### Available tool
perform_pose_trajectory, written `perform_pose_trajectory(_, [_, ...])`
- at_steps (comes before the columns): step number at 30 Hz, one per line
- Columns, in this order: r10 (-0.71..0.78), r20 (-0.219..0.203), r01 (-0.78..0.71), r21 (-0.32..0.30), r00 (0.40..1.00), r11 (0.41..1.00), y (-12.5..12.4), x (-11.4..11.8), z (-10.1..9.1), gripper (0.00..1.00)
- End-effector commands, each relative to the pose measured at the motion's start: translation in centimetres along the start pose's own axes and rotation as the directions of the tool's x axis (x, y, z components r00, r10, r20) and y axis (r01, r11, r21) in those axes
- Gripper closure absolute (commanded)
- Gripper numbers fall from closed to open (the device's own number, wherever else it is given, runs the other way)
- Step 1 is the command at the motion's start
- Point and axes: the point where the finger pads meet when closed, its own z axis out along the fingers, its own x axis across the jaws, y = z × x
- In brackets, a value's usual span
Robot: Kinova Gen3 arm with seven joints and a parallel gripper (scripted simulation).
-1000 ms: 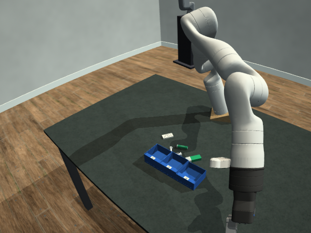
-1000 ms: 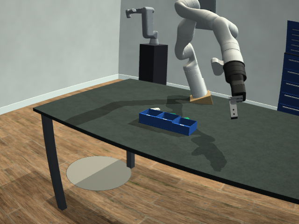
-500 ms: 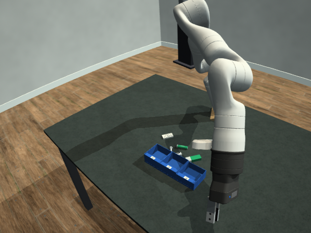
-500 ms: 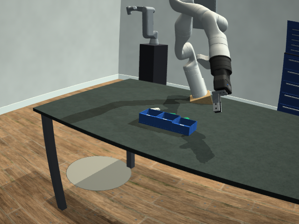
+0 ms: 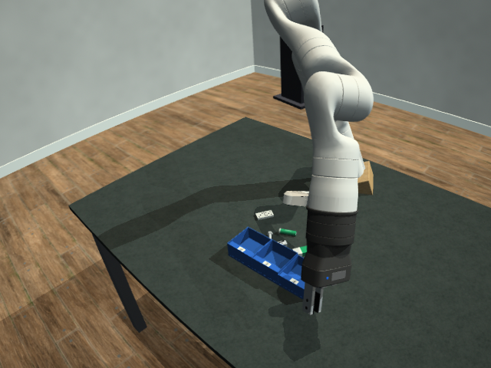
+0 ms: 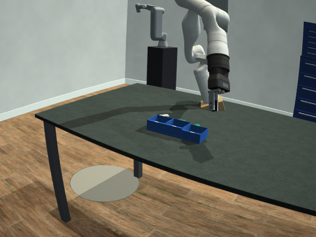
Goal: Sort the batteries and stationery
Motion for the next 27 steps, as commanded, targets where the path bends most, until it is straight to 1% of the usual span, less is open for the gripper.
perform_pose_trajectory(1, [0.105, -0.012, -0.105, 0.034, 0.994, 0.994, -2.7, 0.0, -1.7, 0.69])
perform_pose_trajectory(2, [0.106, -0.011, -0.105, 0.032, 0.994, 0.994, -3.2, 0.1, -2.0, 0.69])
perform_pose_trajectory(4, [0.105, -0.009, -0.104, 0.023, 0.994, 0.994, -2.9, 0.1, -2.0, 0.69])
perform_pose_trajectory(6, [0.196, -0.023, -0.194, 0.067, 0.980, 0.979, -4.6, 0.7, -2.8, 0.69])
perform_pose_trajectory(8, [0.214, -0.024, -0.212, 0.075, 0.977, 0.974, -6.0, 1.0, -3.5, 0.69])
perform_pose_trajectory(10, [0.214, -0.024, -0.212, 0.075, 0.977, 0.974, -6.0, 1.0, -3.5, 0.69])
perform_pose_trajectory(12, [0.302, -0.029, -0.297, 0.110, 0.953, 0.948, -7.2, 1.6, -4.3, 0.69])
perform_pose_trajectory(14, [0.319, -0.029, -0.313, 0.117, 0.947, 0.942, -8.7, 2.0, -5.0, 0.69])
perform_pose_trajectory(15, [0.319, -0.029, -0.314, 0.111, 0.947, 0.943, -8.5, 1.9, -5.0, 0.69])
perform_pose_trajectory(17, [0.404, -0.028, -0.395, 0.154, 0.914, 0.905, -9.9, 2.6, -5.9, 0.69])
perform_pose_trajectory(19, [0.420, -0.027, -0.410, 0.161, 0.907, 0.898, -11.3, 3.1, -6.6, 0.69])
perform_pose_trajectory(20, [0.420, -0.027, -0.411, 0.157, 0.907, 0.898, -11.2, 3.0, -6.6, 0.69])
perform_pose_trajectory(22, [0.500, -0.018, -0.487, 0.199, 0.866, 0.850, -12.5, 3.7, -7.5, 0.69])
perform_pose_trajectory(24, [0.514, -0.016, -0.500, 0.205, 0.858, 0.841, -13.8, 4.3, -8.2, 0.69])
perform_pose_trajectory(27, [0.514, -0.016, -0.501, 0.203, 0.857, 0.841, -13.8, 4.3, -8.2, 0.69])
